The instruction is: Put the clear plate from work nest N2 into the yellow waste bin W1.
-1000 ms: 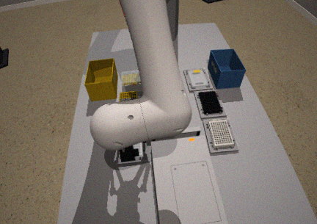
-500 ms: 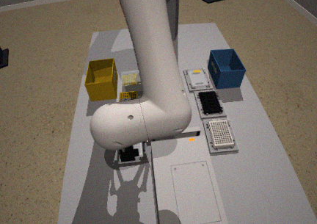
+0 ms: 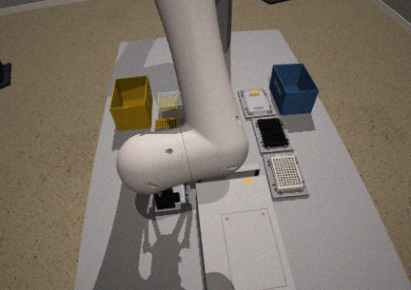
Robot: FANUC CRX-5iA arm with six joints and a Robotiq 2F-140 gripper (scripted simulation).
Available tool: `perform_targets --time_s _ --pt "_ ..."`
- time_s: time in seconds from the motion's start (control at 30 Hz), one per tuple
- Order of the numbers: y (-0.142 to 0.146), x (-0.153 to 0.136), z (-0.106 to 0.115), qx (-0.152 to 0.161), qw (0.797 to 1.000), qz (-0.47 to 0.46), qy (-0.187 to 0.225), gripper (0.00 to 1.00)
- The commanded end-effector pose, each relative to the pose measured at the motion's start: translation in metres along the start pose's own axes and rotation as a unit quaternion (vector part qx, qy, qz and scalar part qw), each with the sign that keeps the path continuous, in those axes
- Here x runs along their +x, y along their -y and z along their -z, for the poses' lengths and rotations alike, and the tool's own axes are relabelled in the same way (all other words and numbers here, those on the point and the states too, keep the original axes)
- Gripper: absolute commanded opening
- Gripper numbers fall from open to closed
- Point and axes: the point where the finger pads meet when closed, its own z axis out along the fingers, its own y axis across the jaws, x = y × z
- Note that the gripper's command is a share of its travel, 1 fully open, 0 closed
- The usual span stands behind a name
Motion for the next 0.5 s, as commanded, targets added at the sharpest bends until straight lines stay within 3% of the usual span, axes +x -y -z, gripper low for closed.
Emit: perform_targets --time_s 0.0,0.07,0.1,0.47 --pt "-0.0004 0.0005 0.0015 0.0 1.0 0.0 -0.001 0.6" --pt "-0.0004 0.0005 0.0016 0.0 1.0 0.0 -0.001 0.59" --pt "-0.0004 0.0005 0.0017 0.0 1.0 0.0 -0.001 0.1" --pt "-0.0004 0.0002 0.0022 0.0 1.0 0.0 -0.001 0.1"
